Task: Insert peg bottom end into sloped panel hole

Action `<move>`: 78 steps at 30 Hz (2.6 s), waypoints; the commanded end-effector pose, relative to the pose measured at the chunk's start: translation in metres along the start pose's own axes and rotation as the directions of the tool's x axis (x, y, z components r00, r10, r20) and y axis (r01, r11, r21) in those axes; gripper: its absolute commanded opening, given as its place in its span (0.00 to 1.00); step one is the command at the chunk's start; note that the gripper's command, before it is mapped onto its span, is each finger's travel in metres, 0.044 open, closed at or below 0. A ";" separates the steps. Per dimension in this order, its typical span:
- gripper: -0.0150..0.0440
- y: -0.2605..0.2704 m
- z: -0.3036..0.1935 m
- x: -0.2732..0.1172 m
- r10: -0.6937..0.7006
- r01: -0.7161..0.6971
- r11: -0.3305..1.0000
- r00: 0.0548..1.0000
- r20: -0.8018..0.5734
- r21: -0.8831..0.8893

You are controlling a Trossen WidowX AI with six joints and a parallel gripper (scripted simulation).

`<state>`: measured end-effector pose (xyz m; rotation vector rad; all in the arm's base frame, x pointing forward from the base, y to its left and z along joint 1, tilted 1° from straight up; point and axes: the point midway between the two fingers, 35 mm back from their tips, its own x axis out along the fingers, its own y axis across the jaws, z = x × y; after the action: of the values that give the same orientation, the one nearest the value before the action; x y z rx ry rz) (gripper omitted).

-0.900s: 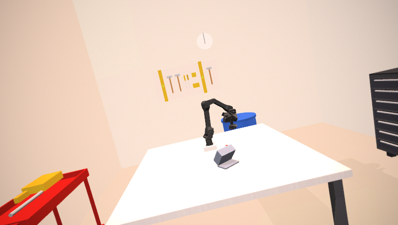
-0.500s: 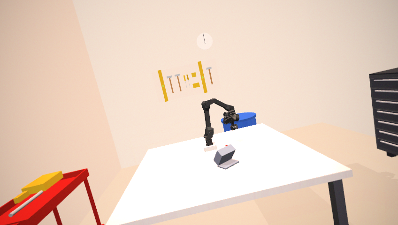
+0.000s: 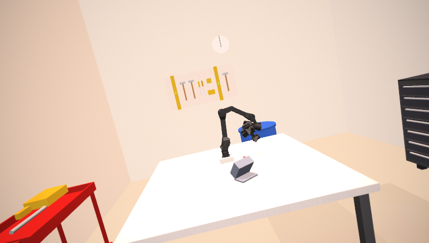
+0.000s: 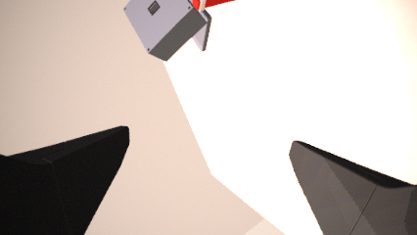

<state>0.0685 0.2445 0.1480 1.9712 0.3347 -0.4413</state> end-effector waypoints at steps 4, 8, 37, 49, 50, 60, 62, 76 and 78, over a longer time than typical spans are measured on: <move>1.00 0.003 0.005 0.017 -0.032 0.003 0.974 0.992 0.122 0.228; 1.00 0.005 0.010 0.026 -0.051 -0.014 0.943 0.981 0.186 0.334; 1.00 0.023 0.038 0.078 -0.220 -0.376 0.446 0.834 0.507 0.812; 1.00 0.026 0.047 0.096 -0.341 -0.594 0.082 0.738 0.583 0.800; 1.00 0.027 0.048 0.098 -0.352 -0.611 0.052 0.729 0.587 0.790; 1.00 0.031 0.054 0.113 -0.458 -0.748 -0.237 0.649 0.608 0.620; 1.00 0.032 0.055 0.116 -0.479 -0.767 -0.290 0.634 0.608 0.572; 1.00 0.042 0.062 0.136 -0.618 -0.811 -0.563 0.539 0.572 0.157; 1.00 0.044 0.062 0.139 -0.637 -0.804 -0.588 0.528 0.562 0.089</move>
<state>0.1942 0.1751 0.0959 2.7555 -2.4839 -1.8109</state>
